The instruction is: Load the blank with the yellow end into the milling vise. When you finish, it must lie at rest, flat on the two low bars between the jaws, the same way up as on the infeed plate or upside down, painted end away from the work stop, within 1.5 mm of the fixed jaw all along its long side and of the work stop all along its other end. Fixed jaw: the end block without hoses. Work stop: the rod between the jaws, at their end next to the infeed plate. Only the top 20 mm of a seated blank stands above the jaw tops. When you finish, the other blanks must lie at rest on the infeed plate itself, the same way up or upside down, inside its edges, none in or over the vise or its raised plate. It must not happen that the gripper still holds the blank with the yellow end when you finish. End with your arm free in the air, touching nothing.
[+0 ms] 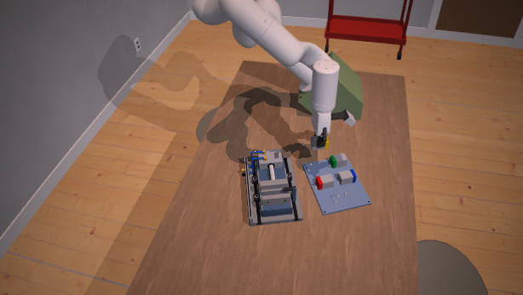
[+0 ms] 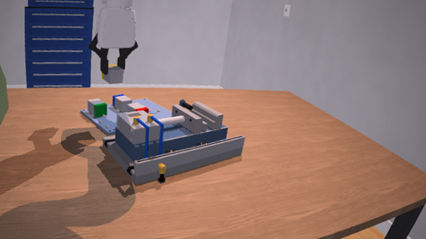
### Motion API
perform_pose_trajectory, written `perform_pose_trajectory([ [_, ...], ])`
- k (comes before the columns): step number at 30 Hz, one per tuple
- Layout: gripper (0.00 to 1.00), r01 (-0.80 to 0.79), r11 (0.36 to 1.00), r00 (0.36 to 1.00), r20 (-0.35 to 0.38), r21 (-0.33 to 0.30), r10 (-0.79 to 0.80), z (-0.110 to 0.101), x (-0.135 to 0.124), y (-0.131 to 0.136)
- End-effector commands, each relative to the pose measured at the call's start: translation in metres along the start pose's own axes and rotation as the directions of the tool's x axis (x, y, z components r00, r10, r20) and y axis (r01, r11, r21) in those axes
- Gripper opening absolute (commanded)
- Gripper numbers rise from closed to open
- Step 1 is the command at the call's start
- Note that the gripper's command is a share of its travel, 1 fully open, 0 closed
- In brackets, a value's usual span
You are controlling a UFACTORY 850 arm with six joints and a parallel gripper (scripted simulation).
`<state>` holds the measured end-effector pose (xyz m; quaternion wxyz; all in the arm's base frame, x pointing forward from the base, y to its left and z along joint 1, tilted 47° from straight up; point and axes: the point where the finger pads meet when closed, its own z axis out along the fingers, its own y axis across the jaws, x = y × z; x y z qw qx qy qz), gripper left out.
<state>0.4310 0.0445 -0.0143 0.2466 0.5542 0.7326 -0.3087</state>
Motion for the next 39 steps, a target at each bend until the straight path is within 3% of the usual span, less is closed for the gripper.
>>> perform_pose_trajectory([
  [1, 0.0, -0.107, 0.994, 0.994, 0.001, -0.006, 0.107, -0.0001, 0.0001, 0.0007],
  [8, 0.0, -0.116, 0.993, 0.993, 0.0, -0.003, 0.116, -0.0002, 0.0001, 0.0007],
  [17, 0.0, -0.318, 0.948, 0.948, -0.001, -0.004, 0.318, -0.0003, 0.0001, 0.0007],
  [25, 0.0, -0.327, 0.945, 0.945, -0.001, -0.001, 0.327, -0.0003, 0.0001, 0.0007],
  [34, 0.0, -0.515, 0.857, 0.857, -0.002, -0.002, 0.515, -0.0004, 0.0001, 0.0007],
  [39, 0.0, -0.515, 0.857, 0.857, -0.002, -0.002, 0.515, -0.0004, 0.0001, 0.0007],
])
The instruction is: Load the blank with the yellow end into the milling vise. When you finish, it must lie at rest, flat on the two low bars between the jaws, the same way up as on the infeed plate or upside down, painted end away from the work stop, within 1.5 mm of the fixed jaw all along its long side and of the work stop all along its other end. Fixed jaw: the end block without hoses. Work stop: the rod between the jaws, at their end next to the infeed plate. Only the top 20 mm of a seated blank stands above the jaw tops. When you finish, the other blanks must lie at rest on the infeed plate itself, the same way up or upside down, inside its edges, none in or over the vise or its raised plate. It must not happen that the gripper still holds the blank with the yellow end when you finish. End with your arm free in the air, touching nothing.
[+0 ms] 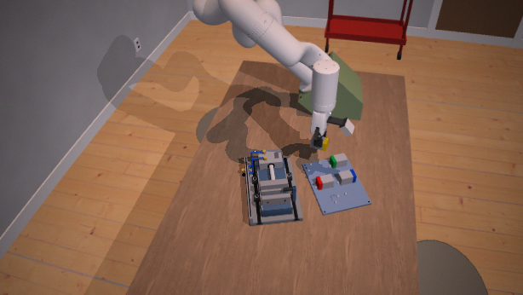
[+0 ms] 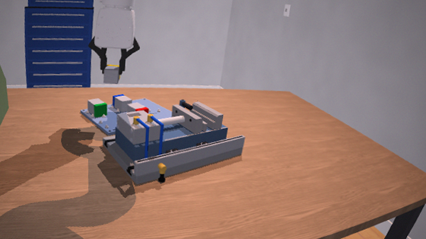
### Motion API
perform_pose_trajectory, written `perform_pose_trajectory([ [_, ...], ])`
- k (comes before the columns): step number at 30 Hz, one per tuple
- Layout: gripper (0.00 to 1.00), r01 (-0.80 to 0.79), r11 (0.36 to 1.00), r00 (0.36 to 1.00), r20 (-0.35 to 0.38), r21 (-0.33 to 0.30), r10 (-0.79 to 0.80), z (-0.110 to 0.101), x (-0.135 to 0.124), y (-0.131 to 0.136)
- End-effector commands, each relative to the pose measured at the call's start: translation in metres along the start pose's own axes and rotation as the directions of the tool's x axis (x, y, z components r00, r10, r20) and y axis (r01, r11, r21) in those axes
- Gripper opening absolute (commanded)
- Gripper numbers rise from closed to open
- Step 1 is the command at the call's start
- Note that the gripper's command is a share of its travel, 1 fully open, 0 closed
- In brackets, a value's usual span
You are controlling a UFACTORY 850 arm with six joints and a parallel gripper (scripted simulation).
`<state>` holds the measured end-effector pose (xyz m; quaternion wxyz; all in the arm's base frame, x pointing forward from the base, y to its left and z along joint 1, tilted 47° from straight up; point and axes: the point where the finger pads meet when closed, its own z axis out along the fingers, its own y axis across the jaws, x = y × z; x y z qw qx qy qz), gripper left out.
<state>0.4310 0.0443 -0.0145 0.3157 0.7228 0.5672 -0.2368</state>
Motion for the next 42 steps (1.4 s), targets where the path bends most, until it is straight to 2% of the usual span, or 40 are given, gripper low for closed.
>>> perform_pose_trajectory([
  [1, 0.0, -0.026, 1.0, 1.0, -0.002, -0.006, 0.026, -0.0007, 0.0004, 0.0005],
  [12, 0.0, -0.24, 0.971, 0.971, -0.003, -0.005, 0.24, -0.0007, 0.0004, 0.0005],
  [20, 0.0, -0.249, 0.968, 0.968, -0.002, -0.003, 0.249, -0.0007, 0.0004, 0.0005],
  [29, 0.0, -0.439, 0.899, 0.899, -0.005, -0.007, 0.439, -0.0008, 0.0004, 0.0005],
  [37, 0.0, -0.448, 0.894, 0.894, -0.004, -0.005, 0.447, -0.0008, 0.0004, 0.0005],
  [42, 0.0, -0.547, 0.837, 0.837, -0.005, -0.004, 0.547, -0.0008, 0.0004, 0.0005],
])
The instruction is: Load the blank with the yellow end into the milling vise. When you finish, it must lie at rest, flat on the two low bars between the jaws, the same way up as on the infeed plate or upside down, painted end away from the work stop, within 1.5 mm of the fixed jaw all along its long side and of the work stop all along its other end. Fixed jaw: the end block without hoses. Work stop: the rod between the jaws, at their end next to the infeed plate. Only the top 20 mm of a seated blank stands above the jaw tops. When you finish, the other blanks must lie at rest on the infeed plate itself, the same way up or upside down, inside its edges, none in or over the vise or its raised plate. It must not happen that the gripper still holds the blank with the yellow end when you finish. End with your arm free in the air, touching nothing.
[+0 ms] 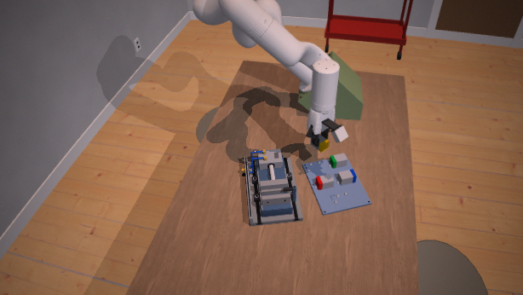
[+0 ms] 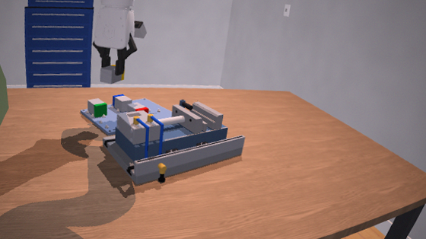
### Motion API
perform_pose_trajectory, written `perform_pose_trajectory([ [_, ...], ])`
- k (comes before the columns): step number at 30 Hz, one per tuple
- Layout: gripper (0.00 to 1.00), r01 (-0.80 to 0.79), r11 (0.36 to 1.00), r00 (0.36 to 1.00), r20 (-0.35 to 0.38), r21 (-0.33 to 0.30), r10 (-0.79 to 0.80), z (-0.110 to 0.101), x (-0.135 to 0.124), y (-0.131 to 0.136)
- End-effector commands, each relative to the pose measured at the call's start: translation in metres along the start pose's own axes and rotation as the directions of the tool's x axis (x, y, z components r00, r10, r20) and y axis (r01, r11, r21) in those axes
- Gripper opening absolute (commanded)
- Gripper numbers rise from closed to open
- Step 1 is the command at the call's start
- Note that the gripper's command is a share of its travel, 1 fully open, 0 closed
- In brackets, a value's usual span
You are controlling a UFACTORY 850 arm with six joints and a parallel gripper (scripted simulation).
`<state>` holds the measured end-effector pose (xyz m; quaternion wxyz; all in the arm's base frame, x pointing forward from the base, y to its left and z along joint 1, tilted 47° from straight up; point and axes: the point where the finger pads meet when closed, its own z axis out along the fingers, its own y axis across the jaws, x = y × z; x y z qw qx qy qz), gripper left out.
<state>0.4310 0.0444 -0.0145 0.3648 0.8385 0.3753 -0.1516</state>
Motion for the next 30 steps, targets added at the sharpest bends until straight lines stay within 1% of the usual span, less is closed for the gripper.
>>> perform_pose_trajectory([
  [1, 0.0, -0.111, 0.994, 0.994, -0.003, -0.001, 0.111, -0.0007, 0.0006, 0.0003],
  [4, 0.0, -0.179, 0.984, 0.984, -0.003, -0.001, 0.179, -0.0007, 0.0006, 0.0003],
  [12, 0.0, -0.189, 0.982, 0.982, -0.001, 0.001, 0.189, -0.0007, 0.0006, 0.0003],
  [21, 0.0, -0.387, 0.922, 0.922, -0.002, 0.001, 0.387, -0.0007, 0.0006, 0.0003],
  [28, 0.0, -0.387, 0.922, 0.922, -0.002, 0.001, 0.387, -0.0007, 0.0006, 0.0003],
  [30, 0.0, -0.417, 0.909, 0.909, 0.0, 0.002, 0.417, -0.0007, 0.0006, 0.0003],
])
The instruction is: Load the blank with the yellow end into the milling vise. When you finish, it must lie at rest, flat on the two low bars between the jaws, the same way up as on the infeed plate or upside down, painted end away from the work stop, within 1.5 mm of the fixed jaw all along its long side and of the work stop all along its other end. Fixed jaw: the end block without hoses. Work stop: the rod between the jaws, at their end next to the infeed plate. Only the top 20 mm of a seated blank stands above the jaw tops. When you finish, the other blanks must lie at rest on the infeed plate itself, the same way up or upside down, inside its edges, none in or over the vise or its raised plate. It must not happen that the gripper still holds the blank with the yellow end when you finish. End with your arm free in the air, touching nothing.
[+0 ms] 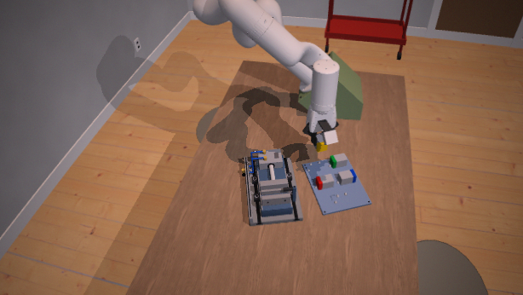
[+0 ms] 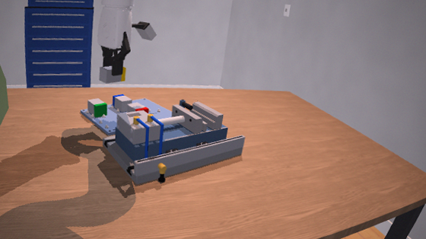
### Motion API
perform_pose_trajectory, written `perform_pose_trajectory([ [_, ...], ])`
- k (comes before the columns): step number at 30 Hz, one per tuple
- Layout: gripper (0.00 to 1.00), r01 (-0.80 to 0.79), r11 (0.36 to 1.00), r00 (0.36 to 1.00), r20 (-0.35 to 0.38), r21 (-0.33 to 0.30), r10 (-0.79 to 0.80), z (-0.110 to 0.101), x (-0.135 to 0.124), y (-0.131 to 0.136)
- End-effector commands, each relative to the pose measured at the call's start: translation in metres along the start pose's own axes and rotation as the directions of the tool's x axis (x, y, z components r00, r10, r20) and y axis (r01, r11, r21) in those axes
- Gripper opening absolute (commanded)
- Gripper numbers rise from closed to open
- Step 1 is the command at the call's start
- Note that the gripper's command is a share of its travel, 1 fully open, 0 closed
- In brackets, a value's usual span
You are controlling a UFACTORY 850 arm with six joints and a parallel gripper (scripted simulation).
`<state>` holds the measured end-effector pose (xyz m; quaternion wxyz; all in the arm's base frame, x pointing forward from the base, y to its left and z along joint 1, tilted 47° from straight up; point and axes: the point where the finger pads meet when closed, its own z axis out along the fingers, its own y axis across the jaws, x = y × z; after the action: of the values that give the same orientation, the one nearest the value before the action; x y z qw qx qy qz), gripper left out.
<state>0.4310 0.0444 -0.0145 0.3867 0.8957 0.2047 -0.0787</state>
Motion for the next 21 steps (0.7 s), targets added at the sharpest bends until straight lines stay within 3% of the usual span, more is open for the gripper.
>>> perform_pose_trajectory([
  [1, 0.0, -0.061, 0.998, 0.998, -0.002, 0.0, 0.061, -0.0007, 0.0007, 0.0001],
  [8, 0.0, -0.221, 0.975, 0.975, -0.003, 0.0, 0.221, -0.0007, 0.0007, 0.0001],
  [15, 0.0, -0.221, 0.975, 0.975, -0.003, 0.0, 0.221, -0.0007, 0.0007, 0.0001],
  [21, 0.0, -0.34, 0.94, 0.94, -0.003, 0.001, 0.34, -0.0007, 0.0007, 0.0001],
])
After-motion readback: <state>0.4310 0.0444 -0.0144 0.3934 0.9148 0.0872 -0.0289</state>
